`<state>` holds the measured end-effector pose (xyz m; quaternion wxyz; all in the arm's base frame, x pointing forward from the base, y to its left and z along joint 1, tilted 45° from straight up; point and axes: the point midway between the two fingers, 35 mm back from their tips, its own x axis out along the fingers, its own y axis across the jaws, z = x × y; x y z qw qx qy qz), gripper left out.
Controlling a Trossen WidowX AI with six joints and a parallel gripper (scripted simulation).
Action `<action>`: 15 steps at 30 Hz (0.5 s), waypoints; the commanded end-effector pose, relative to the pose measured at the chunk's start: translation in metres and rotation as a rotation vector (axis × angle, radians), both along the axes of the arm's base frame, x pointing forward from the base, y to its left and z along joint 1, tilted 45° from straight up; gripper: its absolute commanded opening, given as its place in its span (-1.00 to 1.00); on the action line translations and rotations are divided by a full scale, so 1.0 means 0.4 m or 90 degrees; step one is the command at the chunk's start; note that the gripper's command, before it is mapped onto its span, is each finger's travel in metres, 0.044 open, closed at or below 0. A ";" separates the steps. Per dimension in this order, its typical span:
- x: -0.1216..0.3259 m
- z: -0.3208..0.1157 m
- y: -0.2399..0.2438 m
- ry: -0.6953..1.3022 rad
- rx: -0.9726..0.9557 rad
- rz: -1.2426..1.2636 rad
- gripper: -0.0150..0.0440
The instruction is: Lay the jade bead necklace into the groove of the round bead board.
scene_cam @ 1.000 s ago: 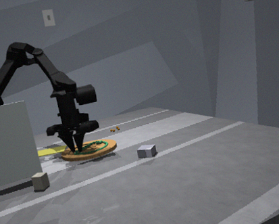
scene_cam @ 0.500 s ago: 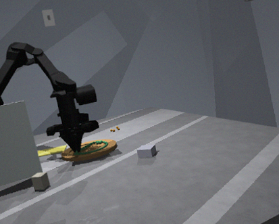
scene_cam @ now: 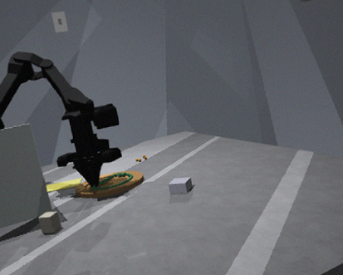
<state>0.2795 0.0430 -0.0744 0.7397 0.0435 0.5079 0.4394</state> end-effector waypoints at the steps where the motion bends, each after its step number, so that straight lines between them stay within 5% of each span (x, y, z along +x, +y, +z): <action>1: 0.000 0.000 0.000 0.000 0.000 0.000 -0.49; 15: -0.033 0.014 -0.002 0.005 0.005 -0.003 -0.49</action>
